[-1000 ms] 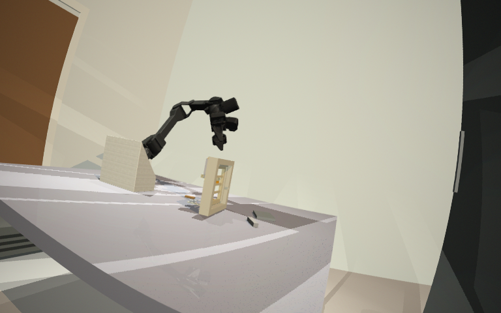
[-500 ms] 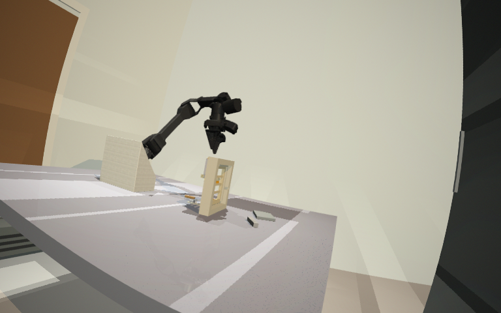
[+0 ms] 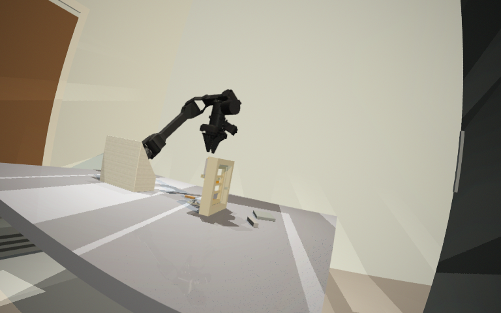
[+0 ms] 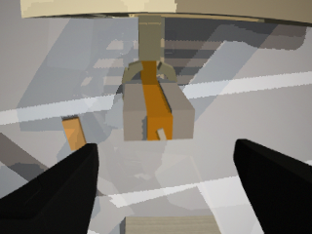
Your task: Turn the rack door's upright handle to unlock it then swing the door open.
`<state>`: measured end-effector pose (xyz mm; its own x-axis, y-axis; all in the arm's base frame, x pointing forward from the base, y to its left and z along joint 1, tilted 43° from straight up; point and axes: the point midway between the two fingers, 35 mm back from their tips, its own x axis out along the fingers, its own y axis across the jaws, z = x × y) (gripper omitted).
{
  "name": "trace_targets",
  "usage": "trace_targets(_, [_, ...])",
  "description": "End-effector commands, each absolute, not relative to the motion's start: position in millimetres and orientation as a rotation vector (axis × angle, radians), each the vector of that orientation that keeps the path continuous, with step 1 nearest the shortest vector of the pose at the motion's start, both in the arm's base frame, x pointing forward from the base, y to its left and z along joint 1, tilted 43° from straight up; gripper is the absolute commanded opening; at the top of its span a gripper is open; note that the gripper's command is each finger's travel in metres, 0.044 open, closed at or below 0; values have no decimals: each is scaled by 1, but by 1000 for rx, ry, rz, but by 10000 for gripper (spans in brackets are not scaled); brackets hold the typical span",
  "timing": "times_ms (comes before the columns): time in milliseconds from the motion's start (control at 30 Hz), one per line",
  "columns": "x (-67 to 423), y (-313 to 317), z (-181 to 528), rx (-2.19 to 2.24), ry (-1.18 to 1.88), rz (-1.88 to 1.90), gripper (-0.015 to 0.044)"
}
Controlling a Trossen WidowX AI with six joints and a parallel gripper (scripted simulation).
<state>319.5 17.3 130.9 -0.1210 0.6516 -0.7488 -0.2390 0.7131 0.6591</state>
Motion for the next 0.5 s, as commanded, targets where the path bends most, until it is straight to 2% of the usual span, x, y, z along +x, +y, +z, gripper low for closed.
trace_targets(0, [320,19,130,365,1516,800,293])
trace_targets(467, [319,32,115,359,1513,802,293])
